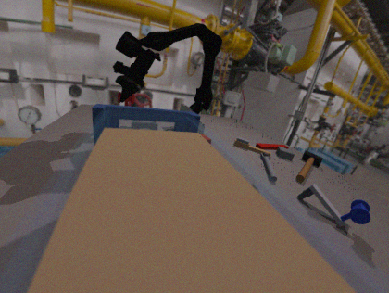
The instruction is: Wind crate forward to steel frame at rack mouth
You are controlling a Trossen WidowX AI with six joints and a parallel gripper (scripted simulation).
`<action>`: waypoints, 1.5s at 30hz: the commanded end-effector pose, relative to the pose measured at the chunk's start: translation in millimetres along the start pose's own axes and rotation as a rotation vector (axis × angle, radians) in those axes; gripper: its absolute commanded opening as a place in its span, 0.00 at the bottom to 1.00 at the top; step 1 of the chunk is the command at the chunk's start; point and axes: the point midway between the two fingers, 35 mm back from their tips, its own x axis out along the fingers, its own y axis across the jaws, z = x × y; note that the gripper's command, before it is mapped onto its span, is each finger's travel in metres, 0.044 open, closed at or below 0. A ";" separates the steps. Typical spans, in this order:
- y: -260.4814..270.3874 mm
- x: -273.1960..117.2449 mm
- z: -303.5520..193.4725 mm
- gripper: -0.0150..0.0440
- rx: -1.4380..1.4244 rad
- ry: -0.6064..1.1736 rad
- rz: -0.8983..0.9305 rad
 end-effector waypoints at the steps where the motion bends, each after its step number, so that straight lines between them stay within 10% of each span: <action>1: 18.3 5.0 5.6 0.25 -0.005 -0.008 0.032; 45: 64.5 5.9 11.3 0.25 -0.006 -0.008 0.035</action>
